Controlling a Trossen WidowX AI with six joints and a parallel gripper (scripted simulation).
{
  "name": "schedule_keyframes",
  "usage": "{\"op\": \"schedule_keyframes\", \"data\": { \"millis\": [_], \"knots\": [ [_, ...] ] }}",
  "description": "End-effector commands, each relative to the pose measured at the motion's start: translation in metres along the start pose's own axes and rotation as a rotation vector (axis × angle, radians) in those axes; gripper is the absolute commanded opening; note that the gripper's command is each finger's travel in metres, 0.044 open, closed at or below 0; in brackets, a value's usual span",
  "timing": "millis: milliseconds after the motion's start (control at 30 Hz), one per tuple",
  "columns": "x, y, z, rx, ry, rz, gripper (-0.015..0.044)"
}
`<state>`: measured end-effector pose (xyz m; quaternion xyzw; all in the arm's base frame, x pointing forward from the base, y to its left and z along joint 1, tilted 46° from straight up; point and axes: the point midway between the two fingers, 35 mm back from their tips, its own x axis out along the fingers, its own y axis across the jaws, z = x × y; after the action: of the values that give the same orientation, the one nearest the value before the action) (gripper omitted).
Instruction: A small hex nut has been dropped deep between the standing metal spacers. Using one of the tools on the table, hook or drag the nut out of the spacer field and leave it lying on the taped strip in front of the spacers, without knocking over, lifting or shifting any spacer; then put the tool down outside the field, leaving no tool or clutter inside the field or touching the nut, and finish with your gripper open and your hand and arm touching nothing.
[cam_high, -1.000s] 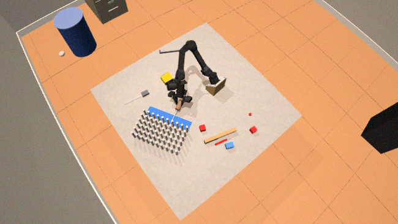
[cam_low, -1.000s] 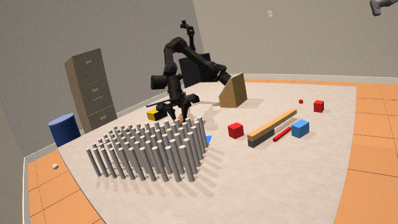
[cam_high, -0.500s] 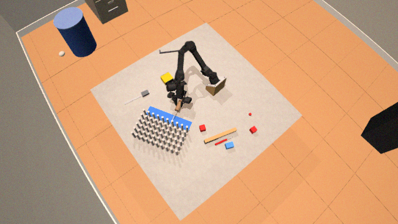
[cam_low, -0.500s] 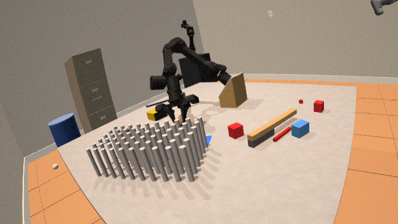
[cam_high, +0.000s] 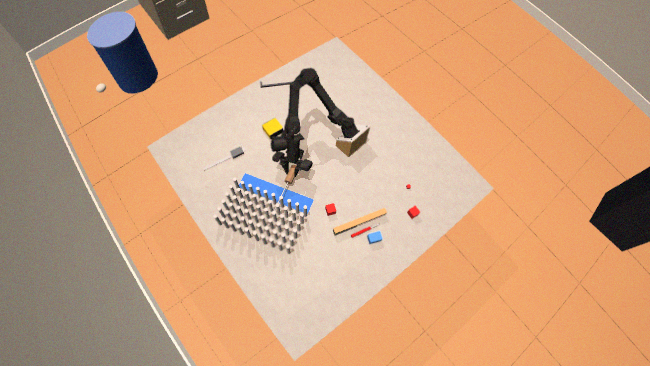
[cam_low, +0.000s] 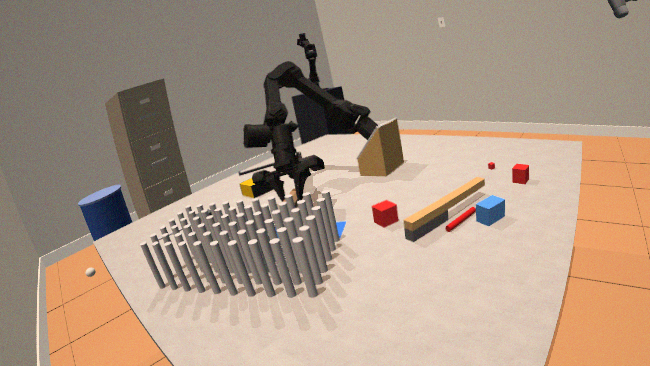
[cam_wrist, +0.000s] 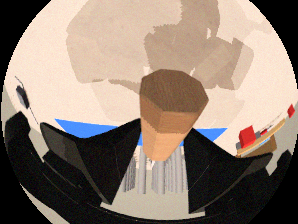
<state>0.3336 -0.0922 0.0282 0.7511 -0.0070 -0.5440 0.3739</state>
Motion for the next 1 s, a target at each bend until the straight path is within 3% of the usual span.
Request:
{"op": "schedule_keyframes", "data": {
  "millis": [0,967],
  "knots": [
    [0.001,0.002,-0.004,0.005,0.006,0.006,0.0],
    [0.009,0.002,-0.021,0.006,0.007,0.007,0.0]
  ]
}}
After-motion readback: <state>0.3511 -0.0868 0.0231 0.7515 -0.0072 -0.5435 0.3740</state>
